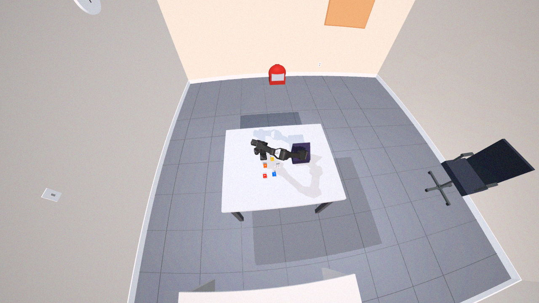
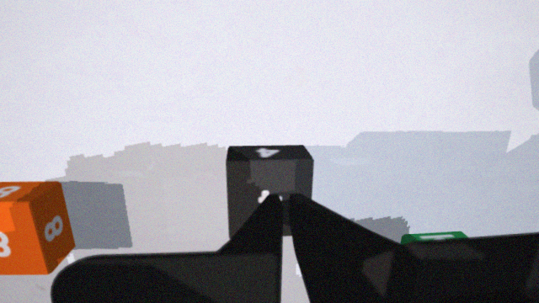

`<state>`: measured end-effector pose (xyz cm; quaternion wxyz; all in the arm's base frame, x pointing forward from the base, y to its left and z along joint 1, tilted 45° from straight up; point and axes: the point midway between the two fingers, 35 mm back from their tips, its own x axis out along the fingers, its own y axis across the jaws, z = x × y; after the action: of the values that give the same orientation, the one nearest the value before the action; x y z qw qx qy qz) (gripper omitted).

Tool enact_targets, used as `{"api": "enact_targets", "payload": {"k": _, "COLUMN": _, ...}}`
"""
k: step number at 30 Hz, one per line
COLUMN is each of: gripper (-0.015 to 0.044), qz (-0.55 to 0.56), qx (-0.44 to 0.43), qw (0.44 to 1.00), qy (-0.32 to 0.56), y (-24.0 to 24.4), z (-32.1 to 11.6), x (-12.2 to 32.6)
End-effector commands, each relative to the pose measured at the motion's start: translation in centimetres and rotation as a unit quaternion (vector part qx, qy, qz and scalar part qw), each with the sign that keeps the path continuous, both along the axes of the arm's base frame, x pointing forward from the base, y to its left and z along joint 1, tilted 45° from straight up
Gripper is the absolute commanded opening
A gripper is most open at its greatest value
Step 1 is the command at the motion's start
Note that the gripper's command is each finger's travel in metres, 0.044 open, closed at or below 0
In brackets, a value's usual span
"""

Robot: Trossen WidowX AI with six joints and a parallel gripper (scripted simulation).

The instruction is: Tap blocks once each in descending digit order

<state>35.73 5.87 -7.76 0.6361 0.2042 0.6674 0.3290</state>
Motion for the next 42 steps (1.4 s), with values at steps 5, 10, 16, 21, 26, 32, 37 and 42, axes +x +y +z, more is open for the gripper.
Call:
{"api": "enact_targets", "payload": {"k": 5, "gripper": 0.002, "qz": -0.002, "qx": 0.002, "qw": 1.0, "qy": 0.002, "y": -1.9, "z": 2.0, "x": 0.2}}
{"api": "enact_targets", "payload": {"k": 10, "gripper": 0.002, "qz": -0.002, "qx": 0.002, "qw": 1.0, "qy": 0.002, "y": -2.1, "z": 2.1, "x": 0.3}}
{"api": "enact_targets", "payload": {"k": 16, "gripper": 0.002, "qz": -0.002, "qx": 0.0, "qw": 1.0, "qy": 0.002, "y": -7.4, "z": 7.5, "x": 1.1}}
{"api": "enact_targets", "payload": {"k": 21, "gripper": 0.002, "qz": -0.002, "qx": 0.0, "qw": 1.0, "qy": 0.003, "y": -7.5, "z": 7.8, "x": 1.1}}
{"api": "enact_targets", "payload": {"k": 26, "gripper": 0.002, "qz": -0.015, "qx": -0.013, "qw": 1.0, "qy": 0.017, "y": -5.2, "z": 10.7, "x": 0.1}}
{"api": "enact_targets", "payload": {"k": 32, "gripper": 0.002, "qz": -0.014, "qx": -0.012, "qw": 1.0, "qy": 0.014, "y": -0.4, "z": 16.1, "x": -2.7}}
{"api": "enact_targets", "payload": {"k": 37, "gripper": 0.002, "qz": -0.006, "qx": -0.002, "qw": 1.0, "qy": 0.007, "y": 4.0, "z": 20.5, "x": -7.1}}
{"api": "enact_targets", "payload": {"k": 42, "gripper": 0.002, "qz": -0.002, "qx": 0.004, "qw": 1.0, "qy": 0.006, "y": 5.6, "z": 22.0, "x": -9.3}}
